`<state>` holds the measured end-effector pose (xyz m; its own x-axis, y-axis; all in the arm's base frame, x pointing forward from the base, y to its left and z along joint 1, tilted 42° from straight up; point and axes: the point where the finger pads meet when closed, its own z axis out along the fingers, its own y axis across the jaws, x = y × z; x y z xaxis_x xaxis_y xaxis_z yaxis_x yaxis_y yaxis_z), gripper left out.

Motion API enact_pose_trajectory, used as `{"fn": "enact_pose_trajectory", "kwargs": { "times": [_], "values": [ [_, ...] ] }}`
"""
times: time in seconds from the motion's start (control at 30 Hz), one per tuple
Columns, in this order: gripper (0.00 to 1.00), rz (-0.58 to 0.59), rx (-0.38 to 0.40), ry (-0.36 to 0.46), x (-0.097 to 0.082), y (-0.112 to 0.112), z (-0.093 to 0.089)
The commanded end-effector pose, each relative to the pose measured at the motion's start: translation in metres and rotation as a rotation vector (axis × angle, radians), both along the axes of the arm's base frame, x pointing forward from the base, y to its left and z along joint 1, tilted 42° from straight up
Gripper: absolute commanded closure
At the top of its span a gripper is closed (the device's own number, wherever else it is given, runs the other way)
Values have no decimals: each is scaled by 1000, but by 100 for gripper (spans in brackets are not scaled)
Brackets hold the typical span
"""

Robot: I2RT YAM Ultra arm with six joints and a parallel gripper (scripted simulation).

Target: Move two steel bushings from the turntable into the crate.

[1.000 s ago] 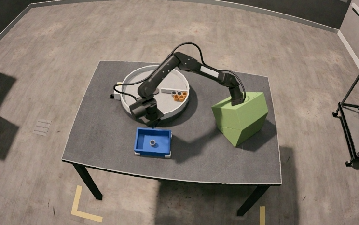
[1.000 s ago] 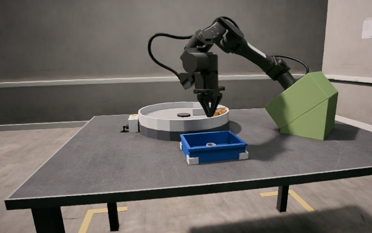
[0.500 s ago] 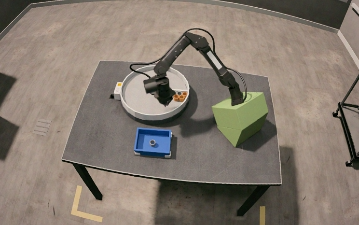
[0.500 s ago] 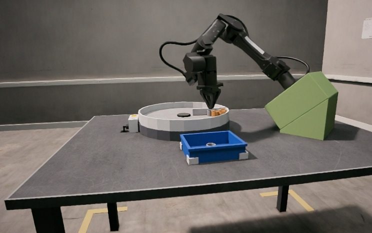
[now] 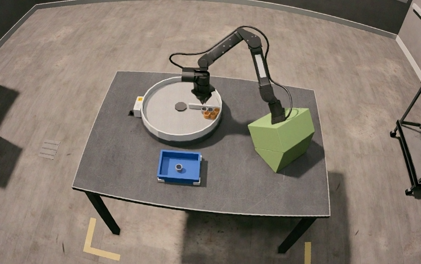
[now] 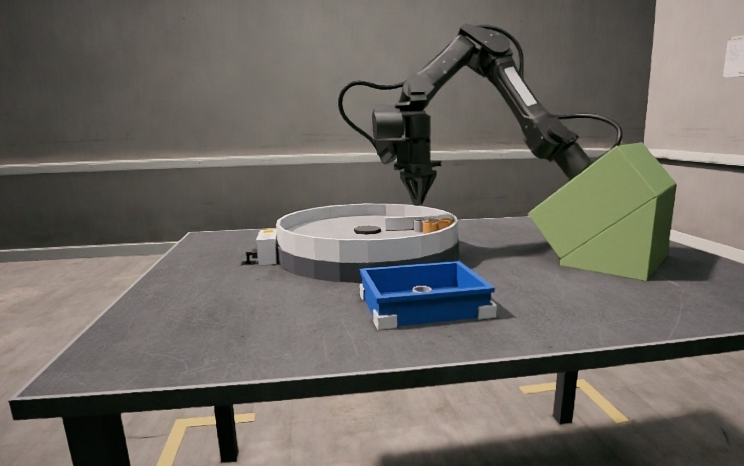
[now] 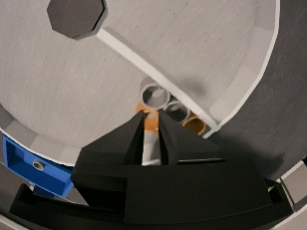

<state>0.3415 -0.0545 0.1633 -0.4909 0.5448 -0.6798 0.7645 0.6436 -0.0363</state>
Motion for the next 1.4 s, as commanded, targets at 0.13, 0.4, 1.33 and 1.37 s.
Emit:
{"fn": "enact_pose_trajectory", "kwargs": {
  "times": [0.13,0.4,1.33,1.37],
  "values": [
    [87,101,6,34,5,11,-9],
    [87,99,5,8,9,11,1],
    [87,97,5,8,9,11,0],
    [87,96,5,9,10,12,0]
  ]
}}
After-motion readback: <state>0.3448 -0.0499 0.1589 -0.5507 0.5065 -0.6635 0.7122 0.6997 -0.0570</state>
